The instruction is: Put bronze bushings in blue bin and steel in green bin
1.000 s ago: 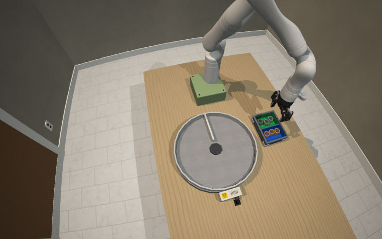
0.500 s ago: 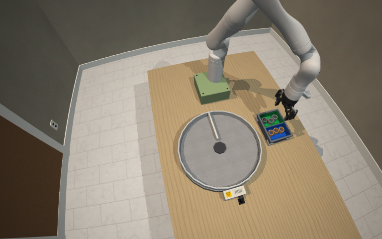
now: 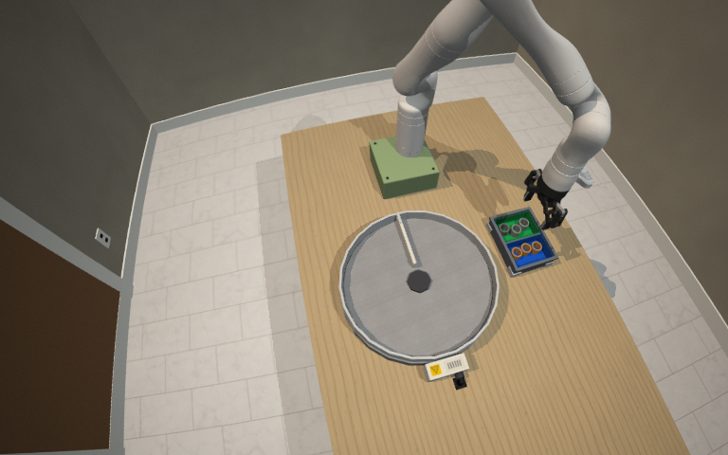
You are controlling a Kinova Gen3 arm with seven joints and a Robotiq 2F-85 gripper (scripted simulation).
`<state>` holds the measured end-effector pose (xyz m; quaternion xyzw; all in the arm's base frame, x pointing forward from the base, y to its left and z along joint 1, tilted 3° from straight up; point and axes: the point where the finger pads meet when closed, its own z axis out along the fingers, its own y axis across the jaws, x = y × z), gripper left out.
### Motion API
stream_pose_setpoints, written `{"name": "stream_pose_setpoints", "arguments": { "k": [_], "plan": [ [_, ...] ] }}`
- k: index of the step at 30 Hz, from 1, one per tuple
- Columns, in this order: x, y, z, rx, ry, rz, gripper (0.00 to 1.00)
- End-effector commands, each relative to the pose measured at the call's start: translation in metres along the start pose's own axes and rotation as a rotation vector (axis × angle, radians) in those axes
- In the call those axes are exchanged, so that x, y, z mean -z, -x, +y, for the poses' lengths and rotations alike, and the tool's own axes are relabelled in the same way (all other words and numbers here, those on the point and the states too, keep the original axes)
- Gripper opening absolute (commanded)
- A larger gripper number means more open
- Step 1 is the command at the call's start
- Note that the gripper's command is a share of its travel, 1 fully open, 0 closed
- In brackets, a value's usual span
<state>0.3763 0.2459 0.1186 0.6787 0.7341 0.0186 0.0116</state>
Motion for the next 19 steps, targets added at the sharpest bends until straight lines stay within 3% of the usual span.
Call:
{"name": "stream_pose_setpoints", "arguments": {
  "k": [1, 19],
  "plan": [
    [0.0007, -0.0003, 0.0004, 0.0, 0.002, 0.001, 1.0],
    [0.0007, -0.0003, 0.0004, 0.0, 0.002, 0.001, 1.0]
  ]
}}
